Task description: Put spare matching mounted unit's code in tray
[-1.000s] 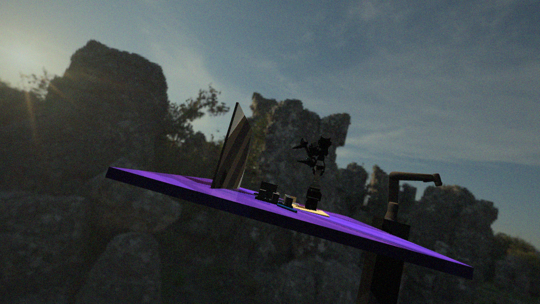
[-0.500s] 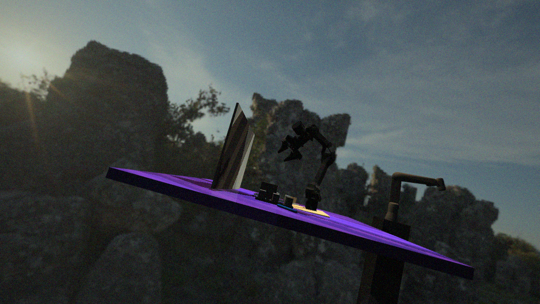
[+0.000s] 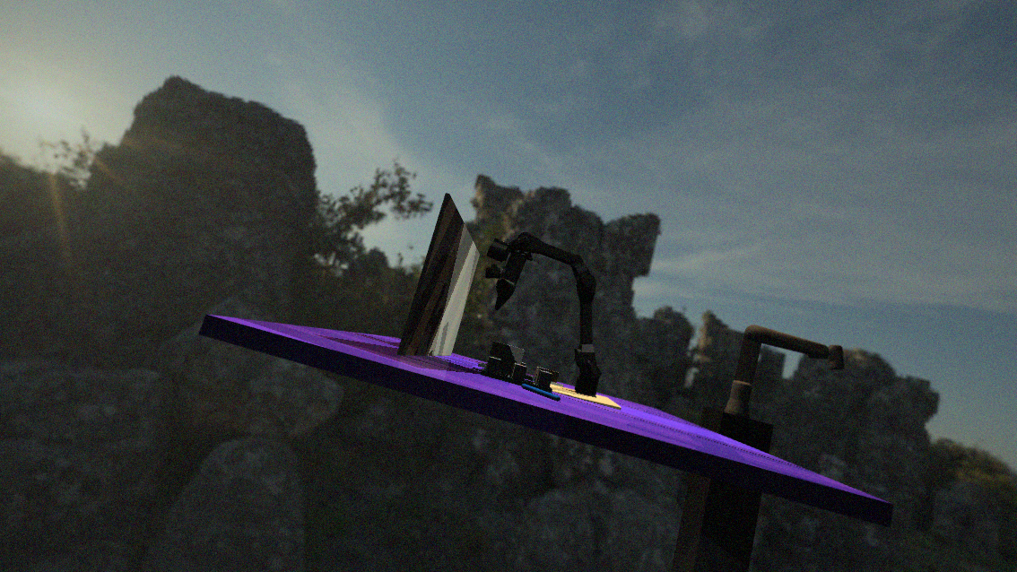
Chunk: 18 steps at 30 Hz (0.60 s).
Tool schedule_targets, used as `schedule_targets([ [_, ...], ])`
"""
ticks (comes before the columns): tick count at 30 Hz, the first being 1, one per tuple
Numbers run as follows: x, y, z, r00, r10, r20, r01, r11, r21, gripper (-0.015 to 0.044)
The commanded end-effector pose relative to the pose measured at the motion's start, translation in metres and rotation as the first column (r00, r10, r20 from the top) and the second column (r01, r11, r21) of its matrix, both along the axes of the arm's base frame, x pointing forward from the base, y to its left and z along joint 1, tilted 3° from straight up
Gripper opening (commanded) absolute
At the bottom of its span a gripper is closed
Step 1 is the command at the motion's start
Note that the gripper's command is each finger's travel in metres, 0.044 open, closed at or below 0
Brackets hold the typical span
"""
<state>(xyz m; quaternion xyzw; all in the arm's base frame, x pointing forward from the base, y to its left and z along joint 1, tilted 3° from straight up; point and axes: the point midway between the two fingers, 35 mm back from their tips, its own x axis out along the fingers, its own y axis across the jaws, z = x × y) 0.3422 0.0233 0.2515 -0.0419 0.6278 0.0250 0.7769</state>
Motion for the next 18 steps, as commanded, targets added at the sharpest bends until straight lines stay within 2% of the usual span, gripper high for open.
schedule_targets([
  [1, 0.0109, -0.0156, -0.0052, 0.995, -0.088, -0.041, 0.090, 0.994, 0.068, 0.0440],
  [18, 0.0113, -0.0165, -0.0056, 0.995, -0.091, -0.044, 0.094, 0.993, 0.070, 0.0440],
])
